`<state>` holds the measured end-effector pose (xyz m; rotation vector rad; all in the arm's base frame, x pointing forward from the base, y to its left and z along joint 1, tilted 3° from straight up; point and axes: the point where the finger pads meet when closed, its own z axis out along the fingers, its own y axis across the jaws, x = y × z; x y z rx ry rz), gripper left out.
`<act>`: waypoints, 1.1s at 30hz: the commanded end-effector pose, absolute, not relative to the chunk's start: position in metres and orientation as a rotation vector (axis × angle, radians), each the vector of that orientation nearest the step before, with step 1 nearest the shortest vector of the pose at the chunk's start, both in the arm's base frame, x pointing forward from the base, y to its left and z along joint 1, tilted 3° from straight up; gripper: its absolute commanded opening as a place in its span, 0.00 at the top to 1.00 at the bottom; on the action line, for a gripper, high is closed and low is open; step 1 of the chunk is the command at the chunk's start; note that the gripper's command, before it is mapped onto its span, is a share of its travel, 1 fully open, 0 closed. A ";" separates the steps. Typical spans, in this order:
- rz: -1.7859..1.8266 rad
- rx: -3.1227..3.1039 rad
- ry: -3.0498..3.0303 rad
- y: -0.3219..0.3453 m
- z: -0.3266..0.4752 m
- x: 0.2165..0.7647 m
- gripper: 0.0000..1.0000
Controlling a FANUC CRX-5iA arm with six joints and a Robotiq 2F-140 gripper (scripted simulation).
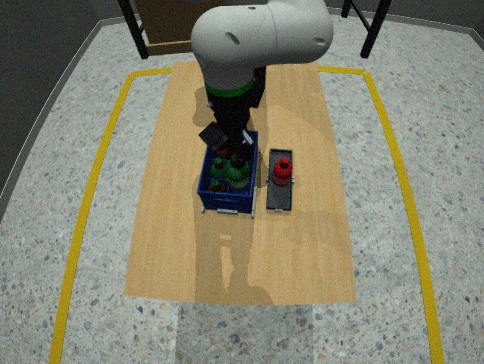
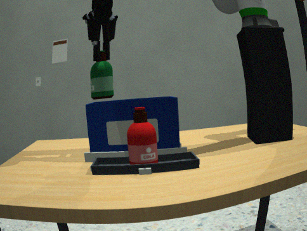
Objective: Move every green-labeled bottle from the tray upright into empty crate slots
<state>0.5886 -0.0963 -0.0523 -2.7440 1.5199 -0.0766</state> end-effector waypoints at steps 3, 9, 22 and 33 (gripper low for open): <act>-0.080 -2.743 1.519 -0.096 -0.051 0.590 0.90; -0.080 -2.743 1.519 -0.096 -0.052 0.590 0.90; -0.080 -2.743 1.519 -0.097 -0.054 0.590 0.90; -0.080 -2.743 1.519 -0.097 -0.058 0.590 0.90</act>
